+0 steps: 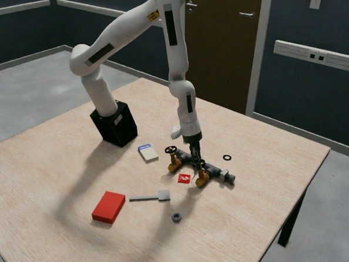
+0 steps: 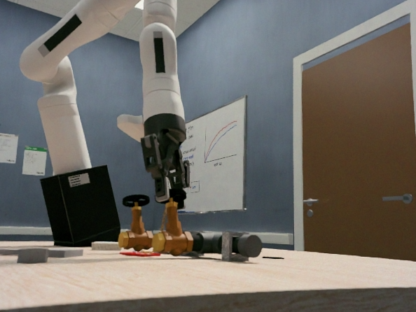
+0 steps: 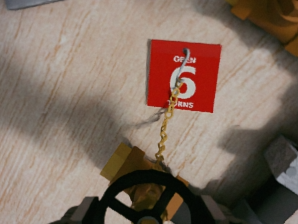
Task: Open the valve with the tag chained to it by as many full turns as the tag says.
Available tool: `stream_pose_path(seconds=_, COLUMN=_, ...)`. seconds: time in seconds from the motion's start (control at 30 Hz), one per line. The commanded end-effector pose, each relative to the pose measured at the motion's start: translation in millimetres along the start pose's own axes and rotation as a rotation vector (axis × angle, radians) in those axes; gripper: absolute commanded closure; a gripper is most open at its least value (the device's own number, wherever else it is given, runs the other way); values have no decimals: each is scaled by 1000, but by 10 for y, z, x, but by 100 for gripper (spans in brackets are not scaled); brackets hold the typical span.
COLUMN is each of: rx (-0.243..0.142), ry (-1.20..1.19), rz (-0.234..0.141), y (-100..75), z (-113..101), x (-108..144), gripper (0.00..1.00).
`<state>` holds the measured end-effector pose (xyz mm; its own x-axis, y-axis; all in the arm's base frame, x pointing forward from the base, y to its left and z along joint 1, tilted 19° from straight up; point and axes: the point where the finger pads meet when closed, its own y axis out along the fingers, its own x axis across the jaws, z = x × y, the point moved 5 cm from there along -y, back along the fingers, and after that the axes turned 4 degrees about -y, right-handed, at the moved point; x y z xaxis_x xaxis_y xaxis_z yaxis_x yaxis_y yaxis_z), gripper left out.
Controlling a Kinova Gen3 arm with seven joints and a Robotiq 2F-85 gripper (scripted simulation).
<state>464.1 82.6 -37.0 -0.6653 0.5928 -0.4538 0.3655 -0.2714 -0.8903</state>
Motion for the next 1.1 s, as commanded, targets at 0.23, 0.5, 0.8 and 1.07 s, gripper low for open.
stream_pose_path(seconds=0.23, rx=-5, ry=-476, rz=-8, y=-3, z=-5, x=-7, gripper=41)
stream_pose_path(seconds=0.5, rx=-6, ry=-738, rz=-7, y=-3, z=-5, x=-7, gripper=41)
stream_pose_path(seconds=0.8, rx=-6, ry=-833, rz=-7, y=-3, z=-5, x=-7, gripper=41)
stream_pose_path(seconds=1.07, rx=-6, ry=-849, rz=-7, y=-3, z=-5, x=-7, gripper=0)
